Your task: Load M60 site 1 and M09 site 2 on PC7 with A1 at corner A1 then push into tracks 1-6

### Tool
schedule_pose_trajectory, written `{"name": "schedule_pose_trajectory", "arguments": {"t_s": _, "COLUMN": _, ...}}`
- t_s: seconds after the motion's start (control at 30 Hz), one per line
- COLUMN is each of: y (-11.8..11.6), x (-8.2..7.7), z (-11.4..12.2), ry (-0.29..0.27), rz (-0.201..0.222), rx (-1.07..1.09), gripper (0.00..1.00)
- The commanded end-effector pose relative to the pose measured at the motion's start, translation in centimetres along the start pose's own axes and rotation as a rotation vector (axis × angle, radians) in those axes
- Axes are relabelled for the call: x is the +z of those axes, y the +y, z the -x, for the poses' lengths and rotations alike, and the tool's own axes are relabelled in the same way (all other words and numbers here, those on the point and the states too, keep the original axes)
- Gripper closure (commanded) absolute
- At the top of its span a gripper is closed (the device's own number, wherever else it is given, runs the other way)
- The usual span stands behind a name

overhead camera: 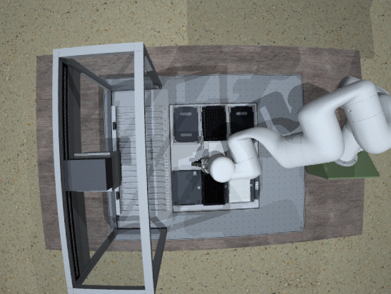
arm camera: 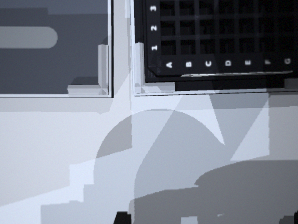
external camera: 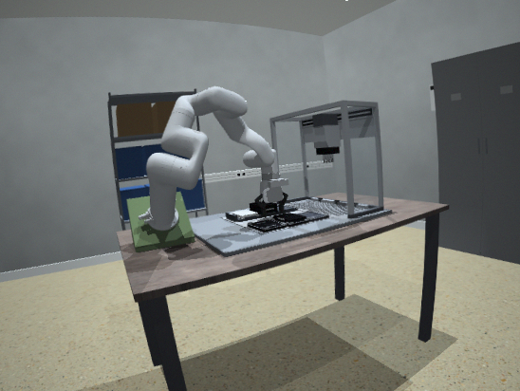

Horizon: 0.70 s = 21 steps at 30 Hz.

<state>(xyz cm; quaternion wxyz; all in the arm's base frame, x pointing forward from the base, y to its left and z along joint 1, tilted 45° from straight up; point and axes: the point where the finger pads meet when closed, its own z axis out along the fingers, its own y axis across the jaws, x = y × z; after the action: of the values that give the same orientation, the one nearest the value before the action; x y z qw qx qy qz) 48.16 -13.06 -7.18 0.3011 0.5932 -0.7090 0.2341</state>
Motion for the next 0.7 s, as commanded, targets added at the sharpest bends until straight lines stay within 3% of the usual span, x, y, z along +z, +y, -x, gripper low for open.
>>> {"name": "schedule_pose_trajectory", "arguments": {"t_s": 0.0, "y": -0.17, "x": 0.05, "z": 0.10, "ry": -0.002, "rz": -0.005, "rx": 0.000, "gripper": 0.00}}
{"name": "schedule_pose_trajectory", "arguments": {"t_s": 0.67, "y": -0.17, "x": 0.18, "z": 0.39, "ry": -0.002, "rz": -0.005, "rx": 0.000, "gripper": 0.00}}
